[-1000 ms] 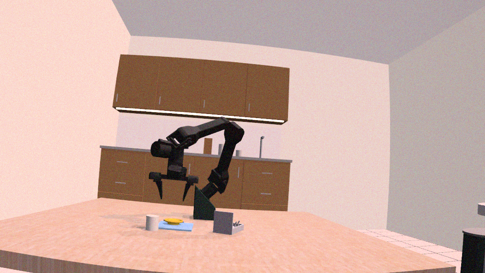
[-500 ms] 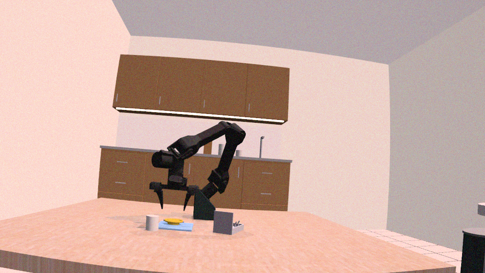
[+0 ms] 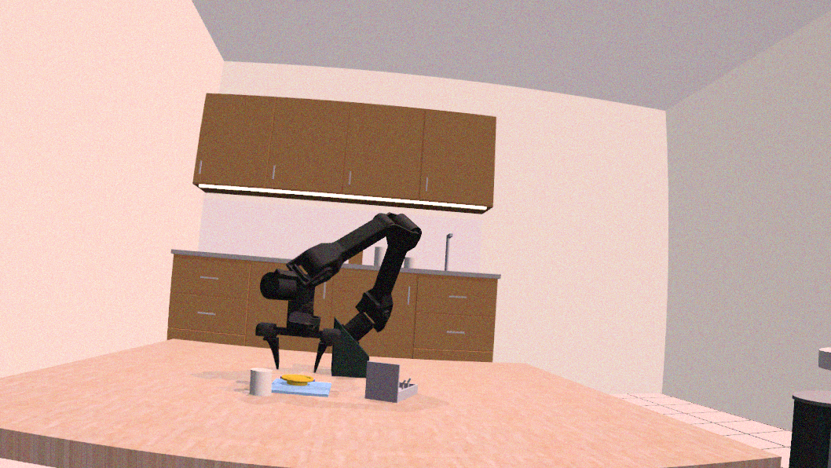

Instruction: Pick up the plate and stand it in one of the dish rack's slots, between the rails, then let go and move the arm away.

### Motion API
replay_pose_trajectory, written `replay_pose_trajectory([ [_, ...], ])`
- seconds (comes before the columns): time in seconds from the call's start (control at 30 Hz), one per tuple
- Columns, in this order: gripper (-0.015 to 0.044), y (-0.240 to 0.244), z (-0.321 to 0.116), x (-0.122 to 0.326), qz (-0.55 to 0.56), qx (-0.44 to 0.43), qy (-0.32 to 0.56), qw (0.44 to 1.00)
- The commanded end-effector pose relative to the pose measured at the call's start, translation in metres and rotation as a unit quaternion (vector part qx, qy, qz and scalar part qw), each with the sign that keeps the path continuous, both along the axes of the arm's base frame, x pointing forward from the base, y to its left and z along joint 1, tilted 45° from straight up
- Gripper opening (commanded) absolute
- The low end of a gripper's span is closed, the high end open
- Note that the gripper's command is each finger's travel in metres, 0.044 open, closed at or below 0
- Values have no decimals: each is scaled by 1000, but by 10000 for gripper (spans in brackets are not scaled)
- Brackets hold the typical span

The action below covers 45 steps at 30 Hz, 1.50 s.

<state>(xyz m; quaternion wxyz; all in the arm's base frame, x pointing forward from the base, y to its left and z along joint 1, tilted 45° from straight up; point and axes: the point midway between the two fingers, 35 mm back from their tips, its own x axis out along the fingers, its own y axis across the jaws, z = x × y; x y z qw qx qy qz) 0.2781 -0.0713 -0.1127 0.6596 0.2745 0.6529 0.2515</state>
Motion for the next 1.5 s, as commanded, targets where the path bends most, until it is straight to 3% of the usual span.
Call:
replay_pose_trajectory([
  [0.0, 400, 6, -5, -2, -2, 3, 3, 1000],
  [0.77, 400, 23, -18, -3, -1, 4, 3, 1000],
  [1.1, 333, 23, -18, -3, -1, 4, 3, 1000],
  [1.47, 45, -15, 11, 5, -3, 0, 3, 1000],
])
